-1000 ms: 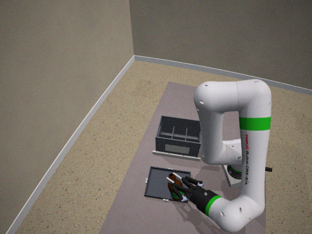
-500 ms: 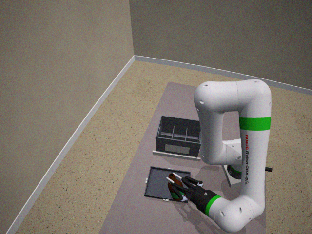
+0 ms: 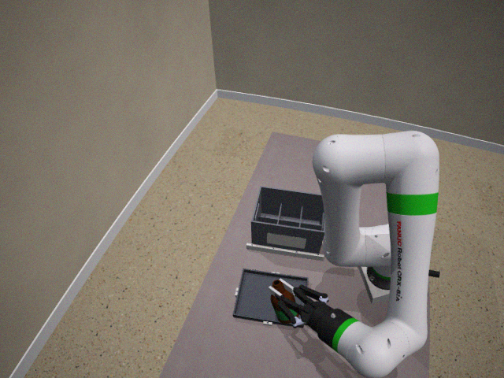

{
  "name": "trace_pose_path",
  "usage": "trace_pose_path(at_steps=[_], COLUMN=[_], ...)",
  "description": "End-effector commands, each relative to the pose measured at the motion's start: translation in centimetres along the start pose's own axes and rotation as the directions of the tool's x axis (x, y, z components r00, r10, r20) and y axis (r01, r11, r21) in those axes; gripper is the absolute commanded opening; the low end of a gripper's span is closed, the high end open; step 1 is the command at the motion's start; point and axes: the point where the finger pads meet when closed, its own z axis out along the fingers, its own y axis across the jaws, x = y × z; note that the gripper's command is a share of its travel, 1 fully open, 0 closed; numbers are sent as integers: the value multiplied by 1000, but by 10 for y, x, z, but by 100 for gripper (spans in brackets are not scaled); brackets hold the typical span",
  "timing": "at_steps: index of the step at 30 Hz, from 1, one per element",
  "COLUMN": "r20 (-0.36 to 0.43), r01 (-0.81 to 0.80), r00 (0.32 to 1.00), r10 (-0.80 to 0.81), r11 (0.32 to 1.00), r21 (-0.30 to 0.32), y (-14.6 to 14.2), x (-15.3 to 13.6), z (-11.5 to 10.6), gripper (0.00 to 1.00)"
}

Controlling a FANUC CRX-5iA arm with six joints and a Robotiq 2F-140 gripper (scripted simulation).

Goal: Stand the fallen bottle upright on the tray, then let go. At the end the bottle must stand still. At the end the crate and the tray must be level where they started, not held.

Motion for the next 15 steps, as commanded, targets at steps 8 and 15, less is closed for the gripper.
trace_pose_path(at_steps=[8, 15], r20=[-69, -103], r01=[-1, -1], r00=[998, 995], r10=[1, 1], r11=[1000, 1000], r21=[-1, 0], y=[0, 0], x=[-1, -2], z=[0, 0], gripper=[0, 0])
